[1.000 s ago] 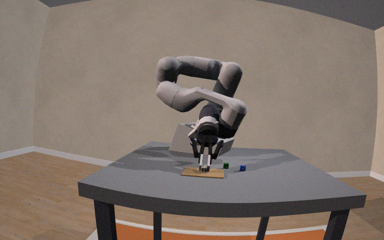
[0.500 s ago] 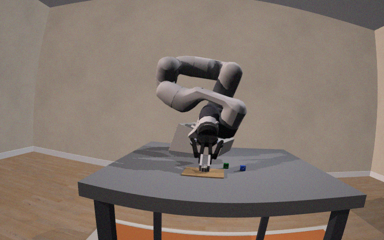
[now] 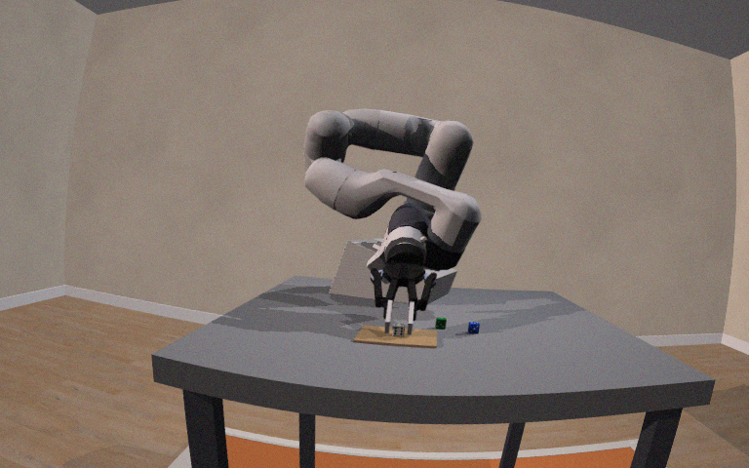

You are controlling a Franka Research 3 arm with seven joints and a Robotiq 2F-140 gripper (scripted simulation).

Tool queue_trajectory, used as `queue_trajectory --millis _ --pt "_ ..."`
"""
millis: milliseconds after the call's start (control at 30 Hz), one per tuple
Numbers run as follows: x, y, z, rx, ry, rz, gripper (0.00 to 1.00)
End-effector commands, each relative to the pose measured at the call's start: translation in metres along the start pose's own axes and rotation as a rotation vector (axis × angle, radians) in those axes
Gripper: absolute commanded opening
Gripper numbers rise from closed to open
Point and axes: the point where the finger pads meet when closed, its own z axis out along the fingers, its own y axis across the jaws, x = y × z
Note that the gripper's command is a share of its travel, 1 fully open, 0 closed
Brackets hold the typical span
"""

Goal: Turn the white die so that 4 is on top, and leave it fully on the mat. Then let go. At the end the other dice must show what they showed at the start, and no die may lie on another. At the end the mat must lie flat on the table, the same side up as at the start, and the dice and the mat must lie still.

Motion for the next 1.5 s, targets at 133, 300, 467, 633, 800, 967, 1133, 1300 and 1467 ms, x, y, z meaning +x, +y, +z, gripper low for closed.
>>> queue_trajectory --millis 133,300,467,633,800,967,1133,1300,1467 --pt "0.0007 0.0004 -0.0001 0.001 -0.001 0.007 0.21" --pt "0.0007 0.0004 -0.0001 0.001 -0.001 0.007 0.21" --pt "0.0007 0.0004 -0.0001 0.001 -0.001 0.007 0.21" --pt "0.0007 0.0004 -0.0001 0.001 -0.001 0.007 0.21" --pt "0.0007 0.0004 -0.0001 0.001 -0.001 0.007 0.21" --pt "0.0007 0.0004 -0.0001 0.001 -0.001 0.007 0.21" --pt "0.0007 0.0004 -0.0001 0.001 -0.001 0.007 0.21" --pt "0.0007 0.0004 -0.0001 0.001 -0.001 0.007 0.21" --pt "0.0007 0.0004 -0.0047 0.001 -0.001 0.007 0.21"
